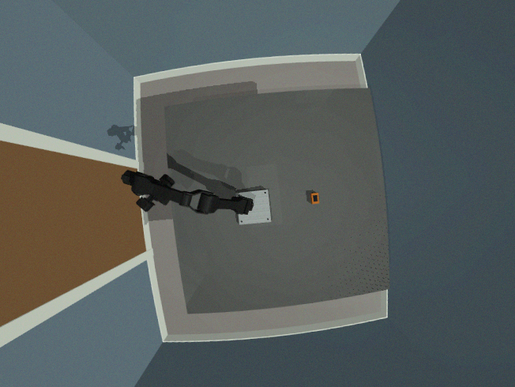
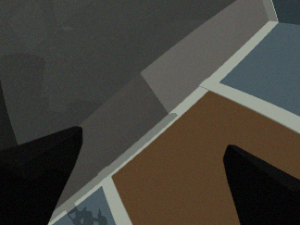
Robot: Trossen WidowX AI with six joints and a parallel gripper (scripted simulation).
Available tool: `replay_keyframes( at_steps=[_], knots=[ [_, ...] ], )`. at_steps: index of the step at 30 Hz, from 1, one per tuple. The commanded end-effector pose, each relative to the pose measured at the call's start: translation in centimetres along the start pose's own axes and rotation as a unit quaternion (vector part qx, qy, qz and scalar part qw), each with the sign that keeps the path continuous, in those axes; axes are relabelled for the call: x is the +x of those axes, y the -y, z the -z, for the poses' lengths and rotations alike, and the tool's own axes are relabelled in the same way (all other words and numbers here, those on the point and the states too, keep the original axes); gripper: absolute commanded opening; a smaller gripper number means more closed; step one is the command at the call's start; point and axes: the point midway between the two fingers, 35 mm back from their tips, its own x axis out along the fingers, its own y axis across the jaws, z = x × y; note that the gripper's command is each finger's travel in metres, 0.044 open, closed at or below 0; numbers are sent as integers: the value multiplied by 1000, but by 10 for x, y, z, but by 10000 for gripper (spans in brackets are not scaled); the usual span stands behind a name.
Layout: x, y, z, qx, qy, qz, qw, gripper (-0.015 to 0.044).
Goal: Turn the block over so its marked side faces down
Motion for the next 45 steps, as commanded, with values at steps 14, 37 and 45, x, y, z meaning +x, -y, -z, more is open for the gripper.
replay_keyframes(
  at_steps=[14,37,45],
  knots=[
    [-72,-203,38,474,-116,-46,871,440],
    [-200,-517,-178,962,-265,57,40,440],
    [-214,-558,-320,908,-260,115,-307,440]
  ],
)
